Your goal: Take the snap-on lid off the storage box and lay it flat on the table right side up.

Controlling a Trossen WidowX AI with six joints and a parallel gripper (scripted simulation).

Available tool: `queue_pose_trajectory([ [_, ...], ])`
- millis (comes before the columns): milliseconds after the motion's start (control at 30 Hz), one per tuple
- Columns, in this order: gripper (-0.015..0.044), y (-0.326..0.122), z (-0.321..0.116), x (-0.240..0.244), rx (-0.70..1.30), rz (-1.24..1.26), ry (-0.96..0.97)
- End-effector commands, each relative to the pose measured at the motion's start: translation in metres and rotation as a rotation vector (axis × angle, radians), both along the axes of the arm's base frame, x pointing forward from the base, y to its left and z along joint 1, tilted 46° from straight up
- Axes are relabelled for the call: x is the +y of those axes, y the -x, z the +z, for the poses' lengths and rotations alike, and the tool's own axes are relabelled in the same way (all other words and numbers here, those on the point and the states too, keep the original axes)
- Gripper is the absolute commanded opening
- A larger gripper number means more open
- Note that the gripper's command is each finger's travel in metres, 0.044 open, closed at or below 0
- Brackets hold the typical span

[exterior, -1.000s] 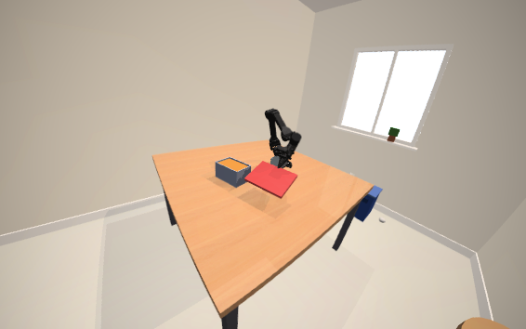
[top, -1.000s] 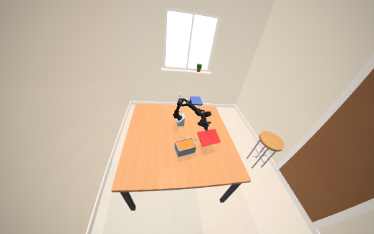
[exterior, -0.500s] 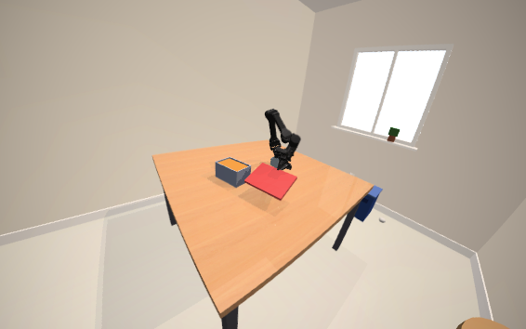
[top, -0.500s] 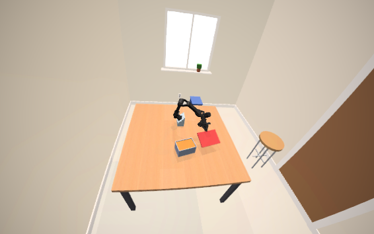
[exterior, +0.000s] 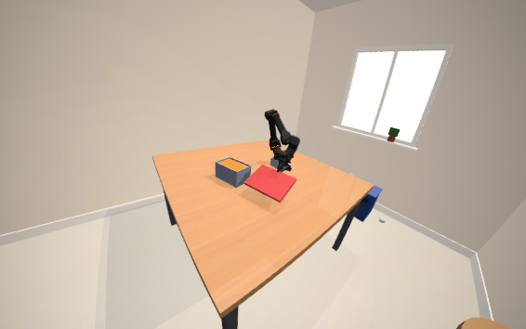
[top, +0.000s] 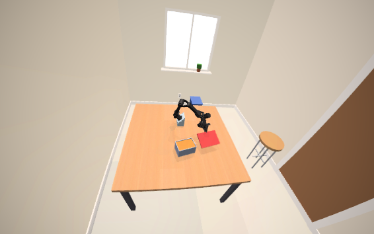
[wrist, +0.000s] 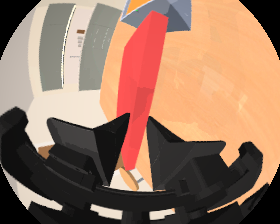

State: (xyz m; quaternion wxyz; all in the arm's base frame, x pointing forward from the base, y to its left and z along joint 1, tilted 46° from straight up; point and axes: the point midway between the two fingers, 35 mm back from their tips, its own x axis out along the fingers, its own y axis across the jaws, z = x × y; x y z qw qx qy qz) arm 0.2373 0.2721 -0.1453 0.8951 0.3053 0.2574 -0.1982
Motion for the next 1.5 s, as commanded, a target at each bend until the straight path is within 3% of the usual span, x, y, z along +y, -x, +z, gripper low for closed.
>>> queue_pose_trajectory([
  [0, 0.0000, -0.001, -0.002, -0.001, -0.002, 0.002, -0.004],
  [1467, 0.0000, -0.005, -0.027, -0.026, -0.003, 0.002, -0.003],
])
